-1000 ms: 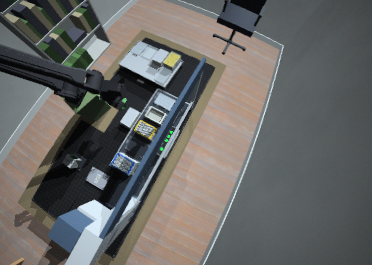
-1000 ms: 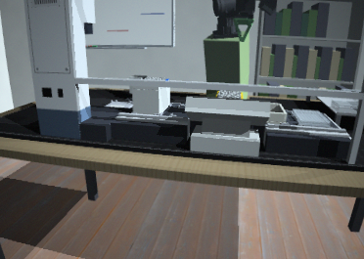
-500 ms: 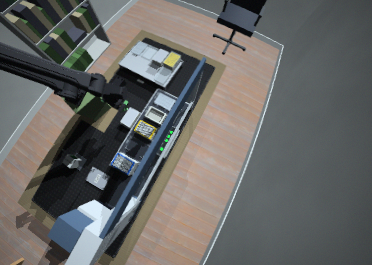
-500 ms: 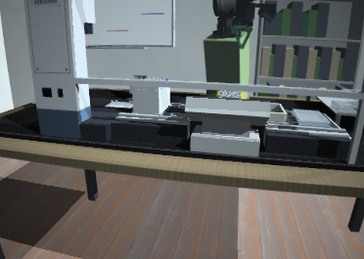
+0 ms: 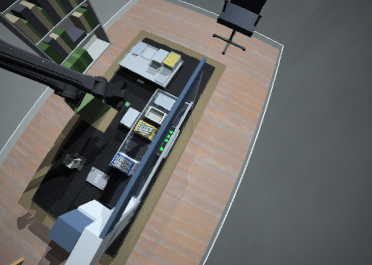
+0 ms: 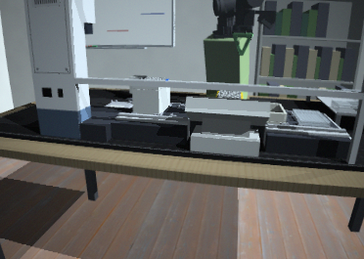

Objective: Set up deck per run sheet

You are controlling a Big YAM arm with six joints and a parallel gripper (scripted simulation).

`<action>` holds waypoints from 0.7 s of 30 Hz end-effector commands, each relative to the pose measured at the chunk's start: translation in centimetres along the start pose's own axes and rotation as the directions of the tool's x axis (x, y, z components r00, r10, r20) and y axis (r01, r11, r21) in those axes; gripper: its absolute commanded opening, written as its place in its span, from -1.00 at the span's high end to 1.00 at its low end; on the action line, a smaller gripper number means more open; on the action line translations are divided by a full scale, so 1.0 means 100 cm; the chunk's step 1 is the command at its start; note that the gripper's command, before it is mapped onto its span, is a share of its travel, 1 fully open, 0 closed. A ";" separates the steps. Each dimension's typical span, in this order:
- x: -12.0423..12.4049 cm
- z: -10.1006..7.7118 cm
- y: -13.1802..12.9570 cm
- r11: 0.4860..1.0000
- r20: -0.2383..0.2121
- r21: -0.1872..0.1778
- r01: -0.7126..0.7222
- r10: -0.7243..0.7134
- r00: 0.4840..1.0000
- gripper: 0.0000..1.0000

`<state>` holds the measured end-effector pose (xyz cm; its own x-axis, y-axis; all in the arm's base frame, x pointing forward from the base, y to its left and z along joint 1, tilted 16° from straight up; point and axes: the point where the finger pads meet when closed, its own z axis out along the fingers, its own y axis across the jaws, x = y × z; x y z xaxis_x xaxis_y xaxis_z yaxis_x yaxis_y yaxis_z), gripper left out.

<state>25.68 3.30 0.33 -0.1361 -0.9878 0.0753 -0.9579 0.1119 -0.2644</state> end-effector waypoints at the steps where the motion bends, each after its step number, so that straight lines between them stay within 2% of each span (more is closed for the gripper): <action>1: 0.001 0.004 -0.004 1.000 0.006 0.011 0.001 -0.001 1.000 -1.00; 3: 0.001 0.004 -0.004 1.000 0.006 0.011 0.001 -0.001 1.000 -1.00; 4: -0.002 0.000 -0.012 0.999 0.015 0.036 0.002 -0.002 1.000 -1.00; 5: 0.000 0.008 -0.004 1.000 0.006 0.012 0.002 -0.002 1.000 -1.00; 6: 0.001 0.009 -0.004 1.000 0.005 0.011 0.001 -0.001 1.000 -1.00; 20: 0.001 0.029 -0.005 1.000 0.006 0.012 0.001 -0.001 1.000 -1.00; 21: -0.001 0.027 -0.007 1.000 0.012 0.028 0.004 -0.004 1.000 -1.00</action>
<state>26.54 3.01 -2.47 -0.1356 -0.9879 0.0752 -0.9577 0.1112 -0.2655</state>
